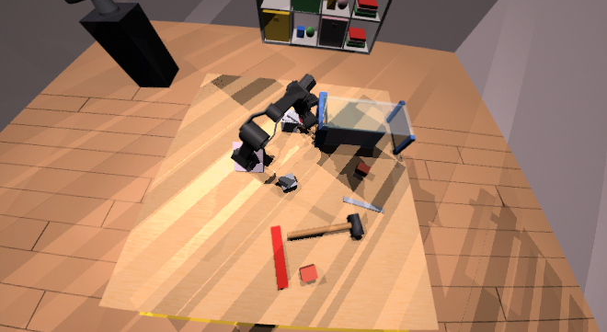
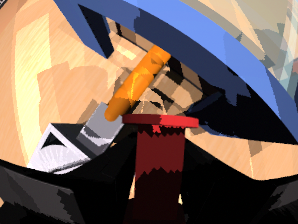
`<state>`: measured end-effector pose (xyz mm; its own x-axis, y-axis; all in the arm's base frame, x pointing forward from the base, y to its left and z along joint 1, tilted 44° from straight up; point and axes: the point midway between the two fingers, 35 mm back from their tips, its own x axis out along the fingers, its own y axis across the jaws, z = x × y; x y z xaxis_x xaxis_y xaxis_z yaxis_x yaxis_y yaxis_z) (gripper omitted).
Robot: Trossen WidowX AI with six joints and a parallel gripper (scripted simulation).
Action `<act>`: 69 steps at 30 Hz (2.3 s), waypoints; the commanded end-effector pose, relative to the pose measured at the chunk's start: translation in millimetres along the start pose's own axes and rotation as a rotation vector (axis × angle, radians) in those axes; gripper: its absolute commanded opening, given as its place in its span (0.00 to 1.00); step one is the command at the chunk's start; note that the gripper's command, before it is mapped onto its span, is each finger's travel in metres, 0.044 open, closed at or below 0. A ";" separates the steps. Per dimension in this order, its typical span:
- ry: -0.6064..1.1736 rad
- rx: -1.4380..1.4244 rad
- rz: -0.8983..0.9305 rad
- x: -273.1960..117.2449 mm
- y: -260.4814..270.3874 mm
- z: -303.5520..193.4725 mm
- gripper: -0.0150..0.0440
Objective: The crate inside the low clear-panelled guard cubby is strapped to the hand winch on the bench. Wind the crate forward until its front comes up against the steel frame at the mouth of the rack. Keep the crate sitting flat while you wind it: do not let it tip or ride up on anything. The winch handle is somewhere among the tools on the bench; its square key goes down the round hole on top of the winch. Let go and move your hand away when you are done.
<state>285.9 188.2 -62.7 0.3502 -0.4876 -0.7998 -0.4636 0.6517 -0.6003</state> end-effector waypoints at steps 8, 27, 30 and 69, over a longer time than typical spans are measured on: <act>-0.006 0.010 0.009 9.2 12.1 15.9 0.25; -0.007 0.011 0.010 15.0 27.3 29.9 0.25; -0.007 0.011 0.010 15.8 30.3 31.9 0.25; -0.009 0.013 0.013 21.7 70.9 48.5 0.25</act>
<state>304.8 242.9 -111.7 0.3640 -0.4908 -0.7916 -0.4513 0.6505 -0.6109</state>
